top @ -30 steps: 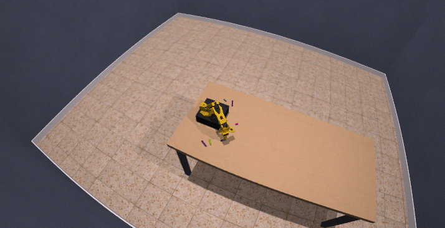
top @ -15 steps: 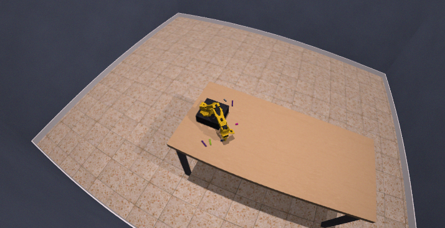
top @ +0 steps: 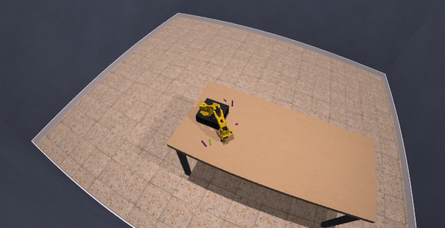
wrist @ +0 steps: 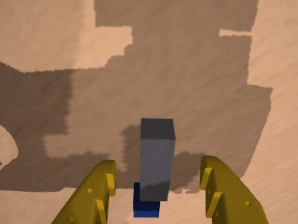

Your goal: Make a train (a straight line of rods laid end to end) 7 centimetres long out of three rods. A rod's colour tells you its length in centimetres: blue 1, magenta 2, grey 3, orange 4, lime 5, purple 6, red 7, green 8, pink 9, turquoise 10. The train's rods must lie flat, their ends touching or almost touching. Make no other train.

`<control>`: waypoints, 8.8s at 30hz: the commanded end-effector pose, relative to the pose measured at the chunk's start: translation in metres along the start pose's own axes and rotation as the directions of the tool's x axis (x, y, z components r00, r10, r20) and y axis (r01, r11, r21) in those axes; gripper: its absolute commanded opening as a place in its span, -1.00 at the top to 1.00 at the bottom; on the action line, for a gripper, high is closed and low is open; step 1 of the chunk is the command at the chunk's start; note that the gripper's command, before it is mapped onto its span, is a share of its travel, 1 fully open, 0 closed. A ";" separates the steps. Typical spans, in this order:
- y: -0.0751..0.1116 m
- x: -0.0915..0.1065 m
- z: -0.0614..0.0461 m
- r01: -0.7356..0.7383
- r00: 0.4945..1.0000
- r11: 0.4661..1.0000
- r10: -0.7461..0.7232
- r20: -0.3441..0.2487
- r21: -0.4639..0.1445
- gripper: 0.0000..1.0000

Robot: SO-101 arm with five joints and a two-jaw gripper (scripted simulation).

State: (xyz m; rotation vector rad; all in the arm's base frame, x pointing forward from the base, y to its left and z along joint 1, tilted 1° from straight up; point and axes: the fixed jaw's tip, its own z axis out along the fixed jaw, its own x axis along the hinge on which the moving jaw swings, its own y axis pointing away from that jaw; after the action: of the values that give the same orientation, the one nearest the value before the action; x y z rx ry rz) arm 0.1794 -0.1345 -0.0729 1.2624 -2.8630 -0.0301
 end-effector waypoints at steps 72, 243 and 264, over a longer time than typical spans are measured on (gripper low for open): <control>-0.003 -0.001 0.005 -0.008 1.000 1.000 0.008 0.004 0.021 1.00; -0.003 -0.006 -0.003 0.000 1.000 1.000 0.000 0.002 0.010 1.00; -0.005 -0.004 -0.004 0.000 1.000 1.000 0.000 0.002 0.009 1.00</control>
State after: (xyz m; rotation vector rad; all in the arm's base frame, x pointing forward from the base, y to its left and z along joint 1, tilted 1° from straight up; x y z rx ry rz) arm 0.1869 -0.1356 -0.0671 1.2684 -2.8737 0.0036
